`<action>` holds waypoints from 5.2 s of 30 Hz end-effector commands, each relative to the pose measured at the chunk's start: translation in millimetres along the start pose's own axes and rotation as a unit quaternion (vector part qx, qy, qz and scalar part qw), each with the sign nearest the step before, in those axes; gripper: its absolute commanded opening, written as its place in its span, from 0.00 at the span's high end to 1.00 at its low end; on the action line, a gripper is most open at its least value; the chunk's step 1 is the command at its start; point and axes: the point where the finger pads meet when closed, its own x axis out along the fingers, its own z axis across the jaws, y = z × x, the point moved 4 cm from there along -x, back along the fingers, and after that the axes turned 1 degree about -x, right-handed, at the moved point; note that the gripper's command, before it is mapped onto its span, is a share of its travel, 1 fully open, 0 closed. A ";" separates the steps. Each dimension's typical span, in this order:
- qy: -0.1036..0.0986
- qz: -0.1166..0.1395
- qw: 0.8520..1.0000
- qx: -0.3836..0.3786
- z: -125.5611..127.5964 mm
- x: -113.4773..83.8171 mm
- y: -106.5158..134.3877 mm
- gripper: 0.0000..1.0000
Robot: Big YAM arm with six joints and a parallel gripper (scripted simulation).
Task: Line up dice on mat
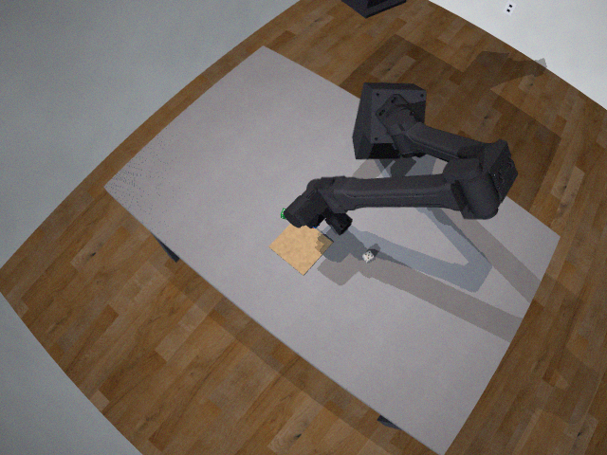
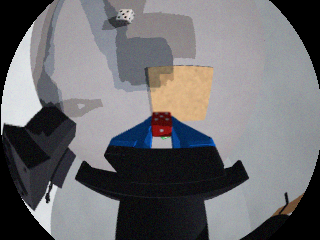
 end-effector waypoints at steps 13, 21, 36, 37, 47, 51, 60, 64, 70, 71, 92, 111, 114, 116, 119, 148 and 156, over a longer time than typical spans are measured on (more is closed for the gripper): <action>-0.002 -0.004 1.000 0.007 0.6 61.2 -0.2 0.80; -0.002 -0.004 1.000 0.007 1.4 86.2 -0.1 0.80; -0.003 -0.001 1.000 0.011 3.5 86.9 4.2 0.80; -0.003 -0.001 1.000 0.011 3.5 86.9 4.2 0.80; -0.003 -0.001 1.000 0.011 3.5 86.9 4.2 0.80; -0.003 -0.001 1.000 0.011 3.5 86.9 4.2 0.80; -0.003 -0.001 1.000 0.011 3.5 86.9 4.2 0.80; -0.003 -0.001 1.000 0.011 3.5 86.9 4.2 0.80; -0.002 -0.002 1.000 0.009 2.3 88.6 2.2 0.80; -0.003 -0.003 1.000 0.008 2.4 89.3 1.5 0.80; -0.003 -0.002 1.000 0.009 3.4 91.7 2.3 0.80; -0.003 -0.002 1.000 0.009 3.4 91.7 2.3 0.80; -0.003 -0.002 1.000 0.009 3.4 91.7 2.3 0.80; -0.003 -0.002 1.000 0.009 3.4 91.7 2.3 0.80; -0.003 -0.002 1.000 0.009 3.4 91.7 2.3 0.80; -0.003 -0.002 1.000 0.009 3.4 91.7 2.3 0.61; 0.002 0.002 1.000 0.009 2.9 69.4 5.3 0.61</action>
